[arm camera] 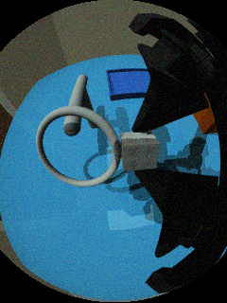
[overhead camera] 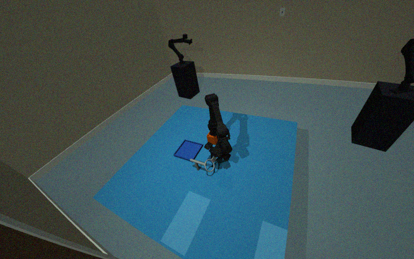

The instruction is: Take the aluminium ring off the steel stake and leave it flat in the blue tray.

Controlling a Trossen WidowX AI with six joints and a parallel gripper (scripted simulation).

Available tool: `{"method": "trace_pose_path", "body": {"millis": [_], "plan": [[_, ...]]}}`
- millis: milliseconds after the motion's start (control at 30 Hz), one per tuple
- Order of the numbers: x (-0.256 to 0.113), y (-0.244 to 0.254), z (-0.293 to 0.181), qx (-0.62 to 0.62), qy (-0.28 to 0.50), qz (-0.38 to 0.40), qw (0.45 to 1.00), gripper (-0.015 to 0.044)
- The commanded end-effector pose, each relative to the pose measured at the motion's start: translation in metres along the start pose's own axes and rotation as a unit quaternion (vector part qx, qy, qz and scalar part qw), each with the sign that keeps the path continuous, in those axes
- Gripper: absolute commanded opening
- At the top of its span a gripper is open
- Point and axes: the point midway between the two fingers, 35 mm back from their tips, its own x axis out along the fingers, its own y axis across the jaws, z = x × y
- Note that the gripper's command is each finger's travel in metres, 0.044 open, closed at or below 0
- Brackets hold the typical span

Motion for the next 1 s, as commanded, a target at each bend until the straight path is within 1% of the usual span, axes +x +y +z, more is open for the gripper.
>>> {"method": "trace_pose_path", "body": {"millis": [0,967], "plan": [[-0.008,0.0,0.007,0.006,-0.008,0.002,1.0,0.0],[-0.049,-0.015,0.024,0.006,-0.008,0.002,1.0,0.0]]}}
